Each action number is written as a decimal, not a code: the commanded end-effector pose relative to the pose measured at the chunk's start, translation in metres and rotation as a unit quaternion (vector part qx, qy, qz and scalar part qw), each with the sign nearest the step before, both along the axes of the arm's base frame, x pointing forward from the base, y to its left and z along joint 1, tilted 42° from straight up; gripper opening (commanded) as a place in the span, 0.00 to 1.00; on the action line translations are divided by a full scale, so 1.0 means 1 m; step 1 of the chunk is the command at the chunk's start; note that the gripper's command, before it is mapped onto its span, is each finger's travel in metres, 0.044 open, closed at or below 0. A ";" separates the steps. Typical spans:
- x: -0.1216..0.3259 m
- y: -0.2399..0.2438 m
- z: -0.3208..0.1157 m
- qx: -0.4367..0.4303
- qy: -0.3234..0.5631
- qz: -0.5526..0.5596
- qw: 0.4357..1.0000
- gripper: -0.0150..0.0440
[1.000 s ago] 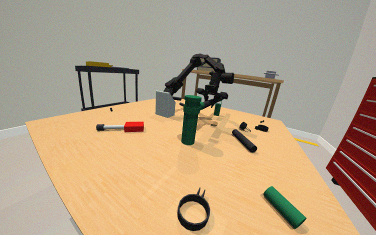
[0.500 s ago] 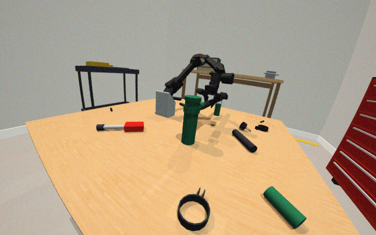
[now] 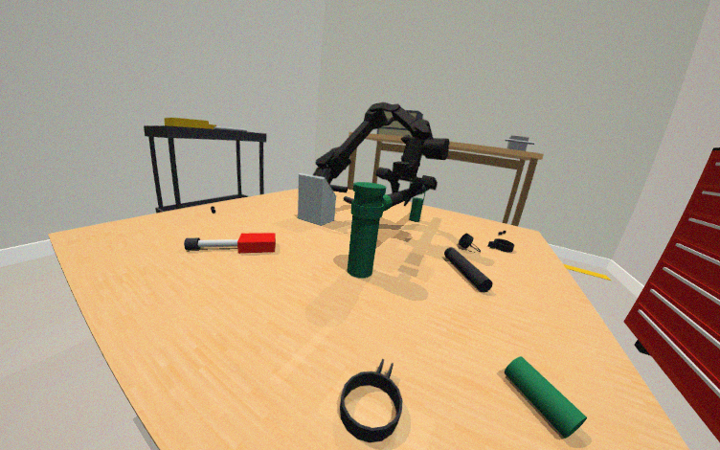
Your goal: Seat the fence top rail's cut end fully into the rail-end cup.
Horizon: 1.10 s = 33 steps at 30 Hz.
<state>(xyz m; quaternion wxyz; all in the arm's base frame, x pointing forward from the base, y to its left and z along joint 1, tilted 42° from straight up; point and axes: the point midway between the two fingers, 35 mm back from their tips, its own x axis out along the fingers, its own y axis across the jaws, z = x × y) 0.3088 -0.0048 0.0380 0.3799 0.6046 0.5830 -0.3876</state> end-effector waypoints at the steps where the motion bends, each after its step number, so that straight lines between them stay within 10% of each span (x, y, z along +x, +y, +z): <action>1: 0.004 -0.009 0.002 -0.006 -0.005 -0.006 1.000 0.25; 33: 0.001 -0.020 -0.013 -0.001 0.000 0.001 1.000 0.25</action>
